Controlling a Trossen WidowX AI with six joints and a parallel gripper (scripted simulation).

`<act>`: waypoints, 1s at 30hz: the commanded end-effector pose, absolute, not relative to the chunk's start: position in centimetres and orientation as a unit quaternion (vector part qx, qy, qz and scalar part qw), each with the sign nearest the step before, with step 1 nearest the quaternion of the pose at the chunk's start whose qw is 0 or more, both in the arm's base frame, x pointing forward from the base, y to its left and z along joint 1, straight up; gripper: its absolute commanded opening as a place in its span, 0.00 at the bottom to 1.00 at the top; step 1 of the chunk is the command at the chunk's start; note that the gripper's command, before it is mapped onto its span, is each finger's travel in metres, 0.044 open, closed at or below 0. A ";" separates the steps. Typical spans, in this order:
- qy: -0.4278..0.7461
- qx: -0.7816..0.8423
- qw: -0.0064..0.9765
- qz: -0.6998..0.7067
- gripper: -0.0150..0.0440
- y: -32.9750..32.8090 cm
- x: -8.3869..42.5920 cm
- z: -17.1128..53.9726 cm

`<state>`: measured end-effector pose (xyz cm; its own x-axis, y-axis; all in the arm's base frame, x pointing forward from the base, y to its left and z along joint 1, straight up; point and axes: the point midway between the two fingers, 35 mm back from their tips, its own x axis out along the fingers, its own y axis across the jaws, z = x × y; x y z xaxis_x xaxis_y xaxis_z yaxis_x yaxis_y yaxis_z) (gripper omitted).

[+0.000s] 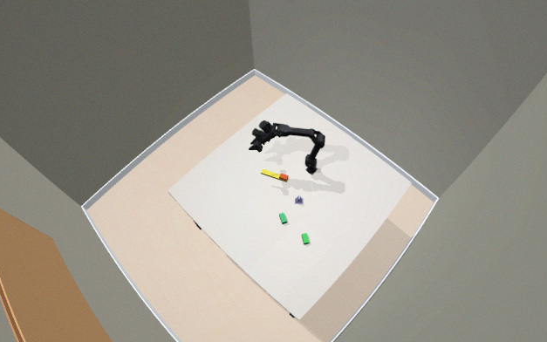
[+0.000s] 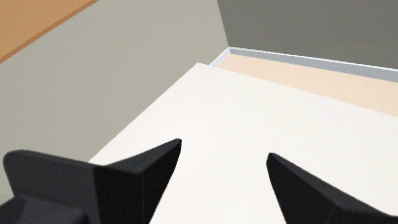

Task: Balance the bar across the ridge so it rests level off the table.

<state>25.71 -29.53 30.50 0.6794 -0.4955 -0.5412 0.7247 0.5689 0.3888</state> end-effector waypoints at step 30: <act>0.577 0.394 0.596 -0.395 0.79 -16.7 22.5 13.2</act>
<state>22.64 -16.70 14.18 0.0352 -0.0180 -0.9992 0.9245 0.3804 0.0257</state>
